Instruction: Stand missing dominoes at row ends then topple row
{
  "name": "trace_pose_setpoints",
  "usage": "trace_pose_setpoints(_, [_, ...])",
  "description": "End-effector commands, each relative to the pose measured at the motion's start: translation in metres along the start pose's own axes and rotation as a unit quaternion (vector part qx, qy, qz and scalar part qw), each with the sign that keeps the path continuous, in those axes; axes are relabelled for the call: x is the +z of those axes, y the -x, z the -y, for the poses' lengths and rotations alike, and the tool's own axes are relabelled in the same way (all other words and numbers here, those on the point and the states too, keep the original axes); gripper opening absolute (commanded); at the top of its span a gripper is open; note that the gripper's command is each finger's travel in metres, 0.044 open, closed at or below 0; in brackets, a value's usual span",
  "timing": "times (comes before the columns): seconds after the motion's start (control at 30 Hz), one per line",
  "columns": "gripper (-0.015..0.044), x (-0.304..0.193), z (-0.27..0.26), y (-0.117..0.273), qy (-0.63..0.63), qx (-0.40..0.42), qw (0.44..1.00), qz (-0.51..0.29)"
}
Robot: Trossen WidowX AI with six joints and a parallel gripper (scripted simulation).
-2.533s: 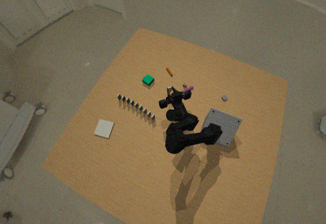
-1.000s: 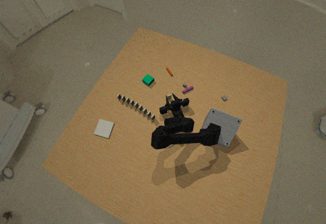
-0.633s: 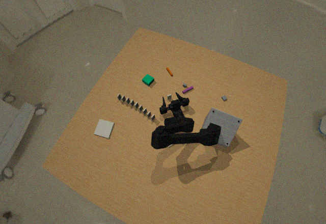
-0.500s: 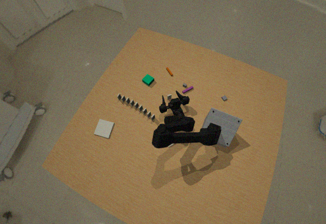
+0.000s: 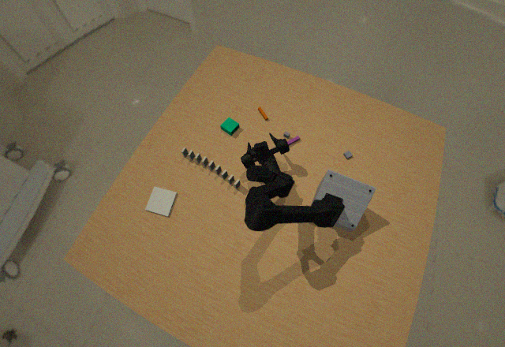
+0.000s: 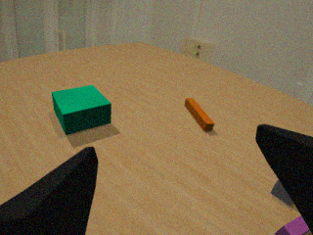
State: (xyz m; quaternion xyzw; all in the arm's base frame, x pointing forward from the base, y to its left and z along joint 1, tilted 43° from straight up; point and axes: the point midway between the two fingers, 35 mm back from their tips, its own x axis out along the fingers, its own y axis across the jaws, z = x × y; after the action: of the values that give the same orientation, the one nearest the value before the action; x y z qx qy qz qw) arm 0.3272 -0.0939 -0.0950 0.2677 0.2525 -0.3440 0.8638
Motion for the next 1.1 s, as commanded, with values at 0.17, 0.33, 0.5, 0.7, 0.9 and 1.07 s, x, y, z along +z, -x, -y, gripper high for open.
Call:
trace_pose_setpoints(0.17, [0.0440, 0.019, -0.004, -0.044, 0.122, -0.010, 0.984, -0.125])
trace_pose_setpoints(0.33, [0.0440, 0.010, 0.012, -0.058, 0.134, -0.006, 0.949, -0.286])
trace_pose_setpoints(0.5, [0.0440, 0.009, 0.022, -0.044, 0.098, 0.020, 0.892, -0.441])
trace_pose_setpoints(0.7, [0.0440, 0.031, 0.019, -0.028, 0.040, 0.069, 0.847, -0.526])
trace_pose_setpoints(0.9, [0.0440, 0.050, 0.016, 0.002, -0.027, 0.097, 0.793, -0.601])
trace_pose_setpoints(1.07, [0.0440, 0.058, 0.015, 0.018, -0.057, 0.101, 0.766, -0.632])
